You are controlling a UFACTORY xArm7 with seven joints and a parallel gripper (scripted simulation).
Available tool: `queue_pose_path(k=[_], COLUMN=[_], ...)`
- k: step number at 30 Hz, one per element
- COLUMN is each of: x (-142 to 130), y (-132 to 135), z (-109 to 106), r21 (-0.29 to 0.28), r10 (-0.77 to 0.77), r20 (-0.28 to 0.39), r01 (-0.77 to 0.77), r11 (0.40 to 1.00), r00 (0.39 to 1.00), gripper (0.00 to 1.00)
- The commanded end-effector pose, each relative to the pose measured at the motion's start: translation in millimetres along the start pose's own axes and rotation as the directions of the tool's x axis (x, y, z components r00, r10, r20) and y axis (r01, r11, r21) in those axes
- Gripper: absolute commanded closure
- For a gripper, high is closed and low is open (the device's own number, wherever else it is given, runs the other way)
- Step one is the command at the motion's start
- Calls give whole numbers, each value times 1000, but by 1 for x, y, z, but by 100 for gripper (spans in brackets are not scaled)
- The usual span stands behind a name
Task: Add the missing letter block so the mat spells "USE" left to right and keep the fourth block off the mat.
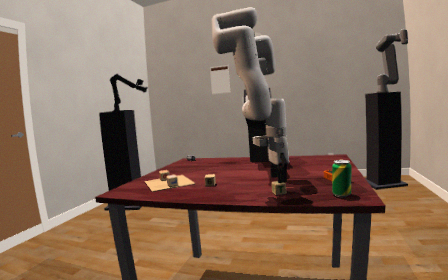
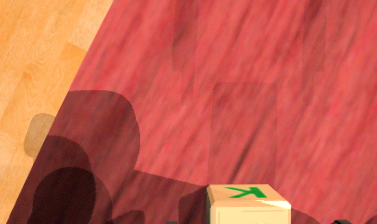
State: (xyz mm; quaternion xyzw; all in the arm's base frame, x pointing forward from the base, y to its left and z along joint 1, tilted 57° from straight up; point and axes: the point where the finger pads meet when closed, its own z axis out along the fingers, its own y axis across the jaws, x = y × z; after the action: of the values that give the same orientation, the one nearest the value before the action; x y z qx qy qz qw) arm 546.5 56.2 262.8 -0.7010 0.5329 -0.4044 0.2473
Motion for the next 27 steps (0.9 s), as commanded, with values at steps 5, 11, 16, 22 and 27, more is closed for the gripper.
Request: queue_pose_path(k=[5, 11, 16, 22, 27], x=[0, 0, 0, 0, 0], y=[-1, -1, -1, -1, -1], z=[17, 31, 41, 46, 46], r21=[2, 2, 2, 2, 2], r10=[0, 0, 0, 0, 0], r20=[0, 0, 0, 0, 0], r01=[0, 0, 0, 0, 0], r11=[1000, 1000, 1000, 1000, 1000], r00=[1000, 1000, 1000, 1000, 1000], gripper=[16, 16, 16, 16, 16])
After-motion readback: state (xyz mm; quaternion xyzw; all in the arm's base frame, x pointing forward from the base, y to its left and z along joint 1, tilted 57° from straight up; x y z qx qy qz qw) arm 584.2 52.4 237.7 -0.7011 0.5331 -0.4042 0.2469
